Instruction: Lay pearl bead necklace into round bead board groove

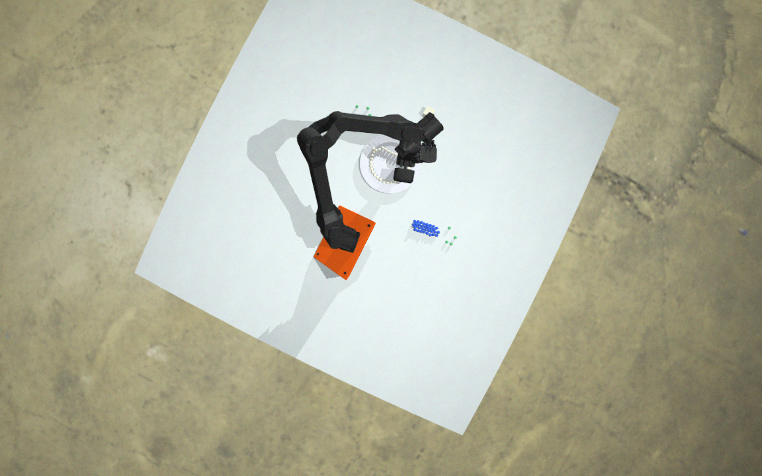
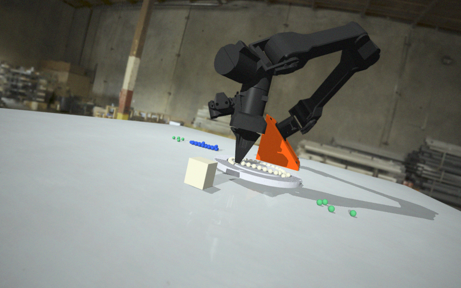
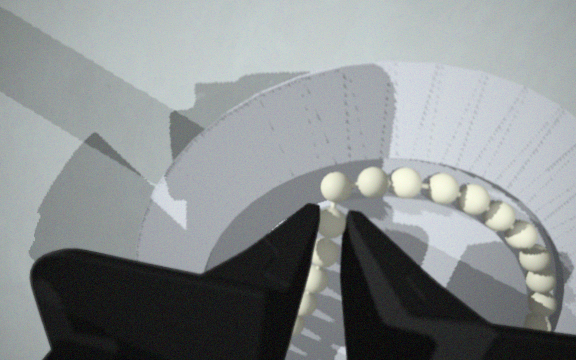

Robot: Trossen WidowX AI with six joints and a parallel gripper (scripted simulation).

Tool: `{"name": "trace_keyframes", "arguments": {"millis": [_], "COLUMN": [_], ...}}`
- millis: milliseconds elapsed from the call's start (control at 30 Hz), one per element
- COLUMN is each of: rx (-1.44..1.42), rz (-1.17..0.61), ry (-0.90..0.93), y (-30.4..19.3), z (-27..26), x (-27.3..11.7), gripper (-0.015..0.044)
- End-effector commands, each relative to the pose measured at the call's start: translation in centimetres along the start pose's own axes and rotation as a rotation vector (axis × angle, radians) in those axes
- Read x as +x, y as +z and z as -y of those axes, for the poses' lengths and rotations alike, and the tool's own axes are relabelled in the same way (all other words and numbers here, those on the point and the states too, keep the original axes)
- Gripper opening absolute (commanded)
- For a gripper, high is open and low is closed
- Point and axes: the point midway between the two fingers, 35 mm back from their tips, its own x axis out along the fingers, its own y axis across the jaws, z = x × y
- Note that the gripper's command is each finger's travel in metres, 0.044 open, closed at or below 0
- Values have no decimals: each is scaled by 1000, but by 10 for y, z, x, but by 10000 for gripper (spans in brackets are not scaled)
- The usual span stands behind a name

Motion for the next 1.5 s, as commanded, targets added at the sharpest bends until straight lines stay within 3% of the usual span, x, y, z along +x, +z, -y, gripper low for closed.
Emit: {"name": "trace_keyframes", "arguments": {"millis": [0, 933, 1467], "rx": [0, 3, 3], "rz": [0, -4, -3], "ry": [1, 4, 3], "y": [0, 5, 5], "z": [0, -11, -11], "x": [-1, 2, -6], "gripper": [0, 0, 420]}}
